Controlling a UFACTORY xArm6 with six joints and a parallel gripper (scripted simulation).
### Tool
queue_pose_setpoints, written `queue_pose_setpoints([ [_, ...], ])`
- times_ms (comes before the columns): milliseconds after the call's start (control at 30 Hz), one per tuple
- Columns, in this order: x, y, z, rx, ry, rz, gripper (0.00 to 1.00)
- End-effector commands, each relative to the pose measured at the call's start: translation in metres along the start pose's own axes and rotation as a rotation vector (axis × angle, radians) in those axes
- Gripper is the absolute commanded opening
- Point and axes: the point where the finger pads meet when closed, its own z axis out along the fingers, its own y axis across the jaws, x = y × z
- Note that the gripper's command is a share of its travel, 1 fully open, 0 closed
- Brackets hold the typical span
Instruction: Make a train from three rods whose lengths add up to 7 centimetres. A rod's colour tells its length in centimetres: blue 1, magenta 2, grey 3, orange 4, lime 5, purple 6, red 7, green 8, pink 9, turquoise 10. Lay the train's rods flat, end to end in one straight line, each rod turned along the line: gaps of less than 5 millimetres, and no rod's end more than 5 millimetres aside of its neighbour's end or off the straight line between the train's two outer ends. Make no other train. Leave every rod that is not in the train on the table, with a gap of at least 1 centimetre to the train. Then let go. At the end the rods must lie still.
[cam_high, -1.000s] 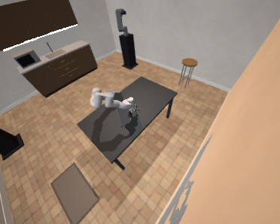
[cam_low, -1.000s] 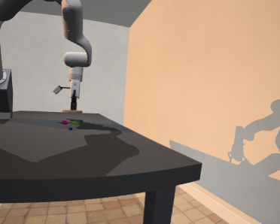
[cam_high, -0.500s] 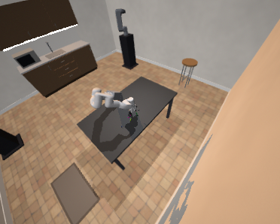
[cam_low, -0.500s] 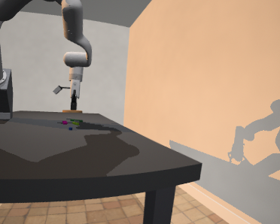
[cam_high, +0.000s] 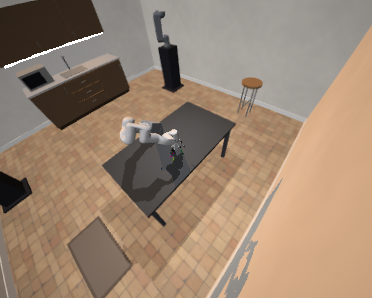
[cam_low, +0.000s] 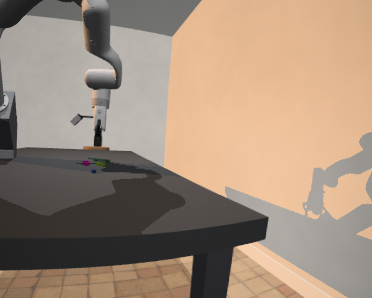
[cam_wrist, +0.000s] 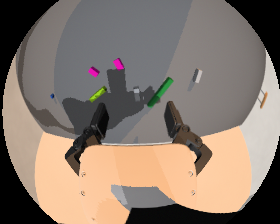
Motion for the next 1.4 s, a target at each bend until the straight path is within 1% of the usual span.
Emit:
queue_pose_setpoints([
  [0,-0.001,0.000,-0.001,-0.001,-0.003,0.001,1.00],
  [467,-0.001,0.002,-0.001,-0.001,-0.003,0.001,1.00],
  [500,-0.003,0.009,-0.001,-0.002,-0.003,0.001,1.00],
  [567,-0.006,0.044,-0.001,-0.003,-0.003,0.001,1.00],
  [633,-0.007,0.054,-0.001,-0.003,-0.003,0.001,1.00],
  [867,-0.002,0.114,-0.001,-0.002,-0.003,0.001,1.00],
  [933,-0.002,0.114,-0.001,-0.002,-0.003,0.001,1.00],
  [1000,-0.001,0.121,-0.001,-0.001,-0.003,0.001,1.00],
  [1367,-0.001,0.121,-0.001,-0.001,-0.003,0.001,1.00],
])
